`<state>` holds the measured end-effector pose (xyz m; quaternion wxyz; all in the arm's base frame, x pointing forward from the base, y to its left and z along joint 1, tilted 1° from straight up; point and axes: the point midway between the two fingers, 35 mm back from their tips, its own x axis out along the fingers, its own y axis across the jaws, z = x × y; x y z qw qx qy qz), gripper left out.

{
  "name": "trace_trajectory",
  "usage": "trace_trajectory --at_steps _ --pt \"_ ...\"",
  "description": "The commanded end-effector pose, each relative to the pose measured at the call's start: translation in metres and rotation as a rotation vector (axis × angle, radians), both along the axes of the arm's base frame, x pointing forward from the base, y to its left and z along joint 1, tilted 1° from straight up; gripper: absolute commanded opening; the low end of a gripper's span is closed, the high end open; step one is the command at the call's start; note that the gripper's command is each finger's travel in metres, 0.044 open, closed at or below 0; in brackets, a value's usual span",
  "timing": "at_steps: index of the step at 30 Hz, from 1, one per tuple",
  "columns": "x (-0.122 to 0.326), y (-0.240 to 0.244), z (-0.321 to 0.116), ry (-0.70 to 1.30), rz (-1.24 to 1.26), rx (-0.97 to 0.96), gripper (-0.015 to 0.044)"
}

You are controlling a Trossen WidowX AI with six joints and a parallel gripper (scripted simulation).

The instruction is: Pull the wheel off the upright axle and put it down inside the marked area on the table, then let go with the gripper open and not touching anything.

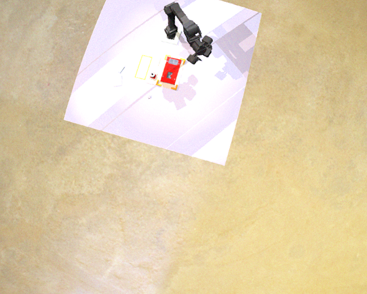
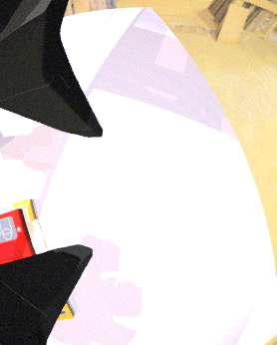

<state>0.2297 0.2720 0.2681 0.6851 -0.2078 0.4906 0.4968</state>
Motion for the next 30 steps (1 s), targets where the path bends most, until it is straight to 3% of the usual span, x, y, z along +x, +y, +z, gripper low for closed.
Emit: trace_trajectory --at_steps 1,11,21,30 --pt "0.038 -0.032 -0.019 0.015 -0.152 -0.062 0.03" --pt "0.121 -0.163 -0.073 0.108 -0.63 -0.24 0.03" --pt "0.136 -0.315 -0.124 0.251 -1.077 -0.398 0.03" --pt "0.125 -0.322 -0.127 0.263 -1.106 -0.408 0.03"
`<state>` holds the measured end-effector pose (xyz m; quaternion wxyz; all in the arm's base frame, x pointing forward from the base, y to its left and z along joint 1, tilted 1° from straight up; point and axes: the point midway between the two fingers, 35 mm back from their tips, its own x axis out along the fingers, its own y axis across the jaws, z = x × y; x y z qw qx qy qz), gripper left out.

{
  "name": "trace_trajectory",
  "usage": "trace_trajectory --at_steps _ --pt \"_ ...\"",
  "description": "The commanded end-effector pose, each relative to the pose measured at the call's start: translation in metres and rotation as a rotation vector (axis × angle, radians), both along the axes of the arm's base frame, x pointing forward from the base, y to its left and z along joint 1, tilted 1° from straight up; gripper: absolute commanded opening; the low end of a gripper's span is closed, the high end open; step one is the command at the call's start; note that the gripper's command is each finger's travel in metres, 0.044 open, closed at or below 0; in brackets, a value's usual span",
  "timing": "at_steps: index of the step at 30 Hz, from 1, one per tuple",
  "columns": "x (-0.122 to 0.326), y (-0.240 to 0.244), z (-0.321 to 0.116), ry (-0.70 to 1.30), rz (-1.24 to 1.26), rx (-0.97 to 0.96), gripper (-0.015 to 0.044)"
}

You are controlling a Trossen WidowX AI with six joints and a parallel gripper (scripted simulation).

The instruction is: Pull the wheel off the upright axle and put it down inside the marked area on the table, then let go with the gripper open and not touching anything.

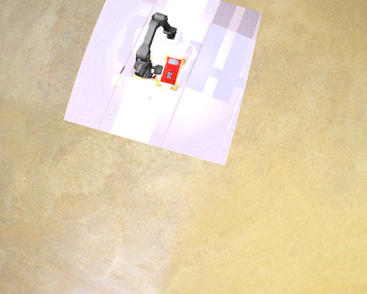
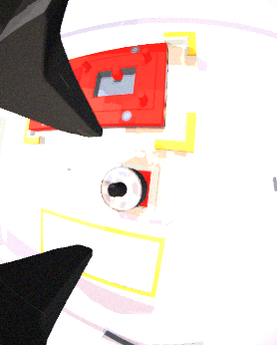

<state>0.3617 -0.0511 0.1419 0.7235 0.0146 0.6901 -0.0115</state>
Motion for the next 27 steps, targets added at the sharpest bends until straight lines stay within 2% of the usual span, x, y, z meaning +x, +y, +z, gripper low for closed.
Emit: trace_trajectory --at_steps 1,7,16,21,24,27 --pt "-0.008 0.001 -0.001 0.005 -0.005 -0.007 0.03" --pt "-0.006 0.001 -0.012 0.005 -0.005 -0.007 0.03" --pt "-0.005 0.0 -0.069 0.005 -0.005 -0.007 0.03" --pt "-0.006 -0.001 -0.075 0.005 -0.005 -0.007 0.03" --pt "-0.006 0.0 -0.072 0.011 -0.006 -0.001 0.0221" --pt "-0.006 0.0 -0.072 0.011 -0.006 -0.001 0.0201"
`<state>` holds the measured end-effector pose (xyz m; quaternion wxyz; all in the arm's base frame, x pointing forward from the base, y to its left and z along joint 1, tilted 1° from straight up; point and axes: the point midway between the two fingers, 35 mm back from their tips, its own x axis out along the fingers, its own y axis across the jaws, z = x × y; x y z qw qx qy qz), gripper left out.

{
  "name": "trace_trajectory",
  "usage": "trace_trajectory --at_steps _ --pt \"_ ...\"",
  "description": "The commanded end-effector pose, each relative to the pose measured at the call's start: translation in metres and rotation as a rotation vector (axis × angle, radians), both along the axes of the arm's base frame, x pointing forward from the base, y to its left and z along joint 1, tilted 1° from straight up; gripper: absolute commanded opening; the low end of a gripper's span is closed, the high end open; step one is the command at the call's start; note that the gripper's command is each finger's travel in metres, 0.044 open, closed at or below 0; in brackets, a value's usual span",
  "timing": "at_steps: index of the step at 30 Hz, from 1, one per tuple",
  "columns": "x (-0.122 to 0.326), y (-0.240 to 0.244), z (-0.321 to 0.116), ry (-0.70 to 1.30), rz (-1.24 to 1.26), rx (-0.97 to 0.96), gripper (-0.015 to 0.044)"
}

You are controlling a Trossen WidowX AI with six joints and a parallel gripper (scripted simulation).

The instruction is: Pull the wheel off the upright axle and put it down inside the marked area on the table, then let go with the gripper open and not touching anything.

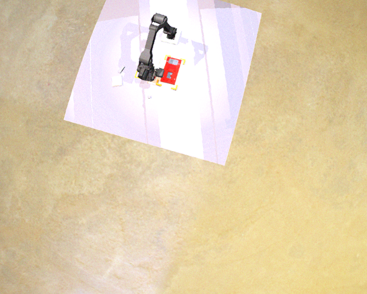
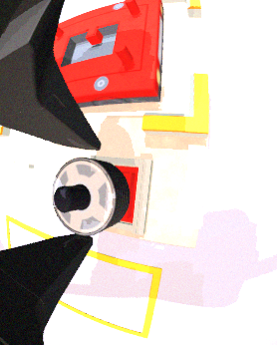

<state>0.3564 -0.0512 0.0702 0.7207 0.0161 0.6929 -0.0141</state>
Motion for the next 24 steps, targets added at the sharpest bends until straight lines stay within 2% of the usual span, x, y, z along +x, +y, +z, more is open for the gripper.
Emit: trace_trajectory --at_steps 1,6,12,24 --pt "-0.0006 0.0002 -0.0002 0.003 0.0 0.001 0.0195" --pt "-0.0006 0.0002 -0.0002 0.003 0.0 0.001 0.0161" --pt "-0.0005 0.0002 0.0009 0.003 0.0 0.0 0.0004" --pt "-0.0005 0.0001 0.0048 0.003 0.0 0.0 0.0"
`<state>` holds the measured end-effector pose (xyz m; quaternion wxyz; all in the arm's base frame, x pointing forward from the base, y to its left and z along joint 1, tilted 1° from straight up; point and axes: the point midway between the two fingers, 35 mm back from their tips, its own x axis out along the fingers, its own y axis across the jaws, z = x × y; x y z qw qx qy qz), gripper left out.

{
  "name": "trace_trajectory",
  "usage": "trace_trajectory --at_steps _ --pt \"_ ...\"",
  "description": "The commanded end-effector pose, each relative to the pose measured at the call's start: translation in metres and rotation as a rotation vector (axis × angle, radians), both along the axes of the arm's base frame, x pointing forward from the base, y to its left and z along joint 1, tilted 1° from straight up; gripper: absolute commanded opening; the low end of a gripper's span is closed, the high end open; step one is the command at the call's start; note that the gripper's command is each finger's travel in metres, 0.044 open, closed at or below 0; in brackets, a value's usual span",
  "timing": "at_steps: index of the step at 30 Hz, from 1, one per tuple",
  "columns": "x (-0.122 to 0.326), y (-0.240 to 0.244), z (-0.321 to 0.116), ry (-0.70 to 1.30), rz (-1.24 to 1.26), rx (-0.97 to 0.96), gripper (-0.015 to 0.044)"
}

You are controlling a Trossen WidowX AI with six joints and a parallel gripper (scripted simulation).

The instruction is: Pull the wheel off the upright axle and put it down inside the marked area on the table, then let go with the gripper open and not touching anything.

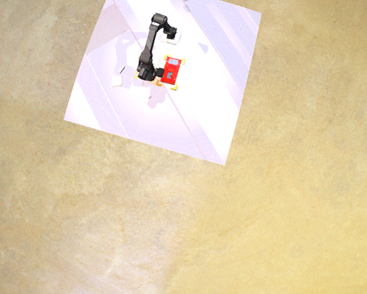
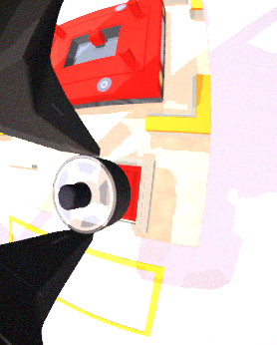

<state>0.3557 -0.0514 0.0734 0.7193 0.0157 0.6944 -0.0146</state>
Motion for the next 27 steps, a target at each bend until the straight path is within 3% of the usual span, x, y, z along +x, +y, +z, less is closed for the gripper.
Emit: trace_trajectory --at_steps 1,27 --pt "0.0002 0.0003 0.002 -0.002 0.0 0.001 0.0" --pt "0.0002 0.0002 0.0106 -0.003 0.0 0.0 0.0"
